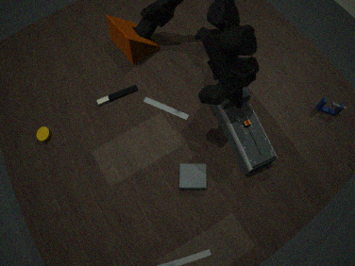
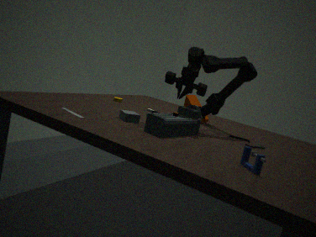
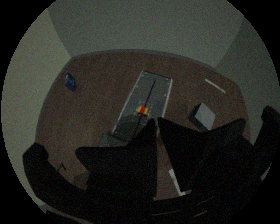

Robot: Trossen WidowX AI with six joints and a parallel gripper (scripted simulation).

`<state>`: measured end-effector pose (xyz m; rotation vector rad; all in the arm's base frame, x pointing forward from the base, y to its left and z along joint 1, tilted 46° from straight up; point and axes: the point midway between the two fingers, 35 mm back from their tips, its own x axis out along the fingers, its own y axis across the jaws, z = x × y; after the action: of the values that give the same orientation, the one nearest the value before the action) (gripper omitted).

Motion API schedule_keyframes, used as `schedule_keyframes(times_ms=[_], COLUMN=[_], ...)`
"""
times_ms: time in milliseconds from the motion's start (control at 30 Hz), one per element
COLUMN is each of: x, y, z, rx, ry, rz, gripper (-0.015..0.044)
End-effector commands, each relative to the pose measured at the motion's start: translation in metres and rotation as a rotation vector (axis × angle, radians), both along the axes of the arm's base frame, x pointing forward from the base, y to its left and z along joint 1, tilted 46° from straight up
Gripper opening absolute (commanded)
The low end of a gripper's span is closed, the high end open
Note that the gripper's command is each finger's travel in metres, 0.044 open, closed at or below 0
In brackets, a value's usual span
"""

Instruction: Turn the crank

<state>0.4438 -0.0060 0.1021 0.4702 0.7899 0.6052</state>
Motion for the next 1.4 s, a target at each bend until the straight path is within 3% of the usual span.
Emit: schedule_keyframes(times_ms=[0, 433, 1000, 1033, 1367], x=[0.0, 0.0, 0.0, 0.0, 0.0], y=[0.0, 0.0, 0.0, 0.0, 0.0], z=[0.0, 0.0, 0.0, 0.0, 0.0], rx=[0.0, 0.0, 0.0, 0.0, 0.0], ry=[0.0, 0.0, 0.0, 0.0, 0.0], rz=[0.0, 0.0, 0.0, 0.0, 0.0], gripper=[0.0, 0.0, 0.044, 0.044, 0.0177])
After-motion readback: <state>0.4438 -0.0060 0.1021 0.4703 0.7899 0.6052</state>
